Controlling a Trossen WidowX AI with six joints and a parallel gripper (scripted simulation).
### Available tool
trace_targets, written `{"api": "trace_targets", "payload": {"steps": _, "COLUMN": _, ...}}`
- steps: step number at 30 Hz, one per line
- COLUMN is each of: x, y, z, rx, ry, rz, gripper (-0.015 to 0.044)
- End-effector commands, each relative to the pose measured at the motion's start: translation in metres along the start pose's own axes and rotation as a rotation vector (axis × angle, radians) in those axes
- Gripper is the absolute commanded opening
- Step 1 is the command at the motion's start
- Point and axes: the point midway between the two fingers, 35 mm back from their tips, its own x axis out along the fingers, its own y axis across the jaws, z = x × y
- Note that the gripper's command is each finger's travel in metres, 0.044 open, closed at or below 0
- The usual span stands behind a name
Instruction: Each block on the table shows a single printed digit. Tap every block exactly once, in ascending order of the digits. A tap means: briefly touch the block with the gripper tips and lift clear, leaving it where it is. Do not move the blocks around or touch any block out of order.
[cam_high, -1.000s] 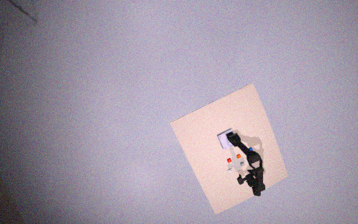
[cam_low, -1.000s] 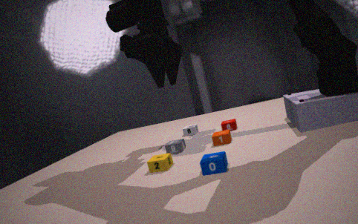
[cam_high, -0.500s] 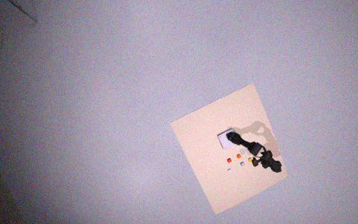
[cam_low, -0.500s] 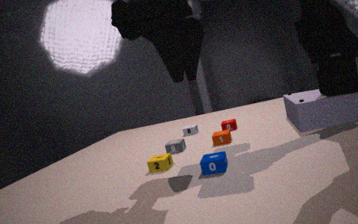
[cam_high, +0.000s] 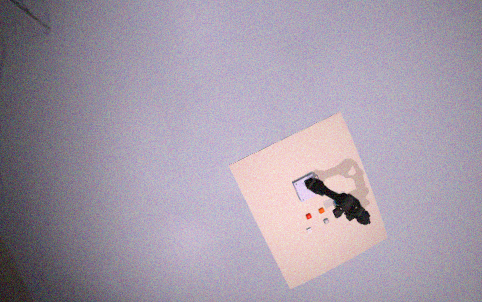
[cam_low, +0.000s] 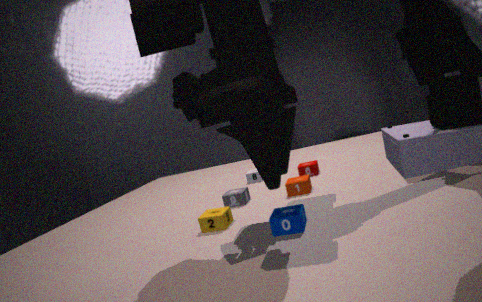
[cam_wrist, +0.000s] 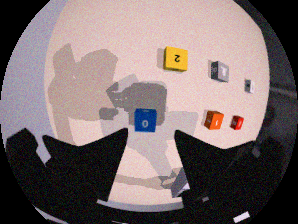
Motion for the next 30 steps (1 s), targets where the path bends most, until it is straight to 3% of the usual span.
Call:
{"api": "trace_targets", "payload": {"steps": 1, "x": 0.008, "y": 0.001, "z": 0.000, "rx": 0.004, "ry": -0.012, "rz": 0.008, "gripper": 0.0059}}
{"api": "trace_targets", "payload": {"steps": 3, "x": 0.008, "y": 0.001, "z": 0.000, "rx": 0.004, "ry": -0.012, "rz": 0.008, "gripper": 0.0020}}
{"api": "trace_targets", "payload": {"steps": 30, "x": 0.031, "y": 0.001, "z": 0.000, "rx": 0.004, "ry": -0.011, "rz": 0.008, "gripper": 0.0020}}
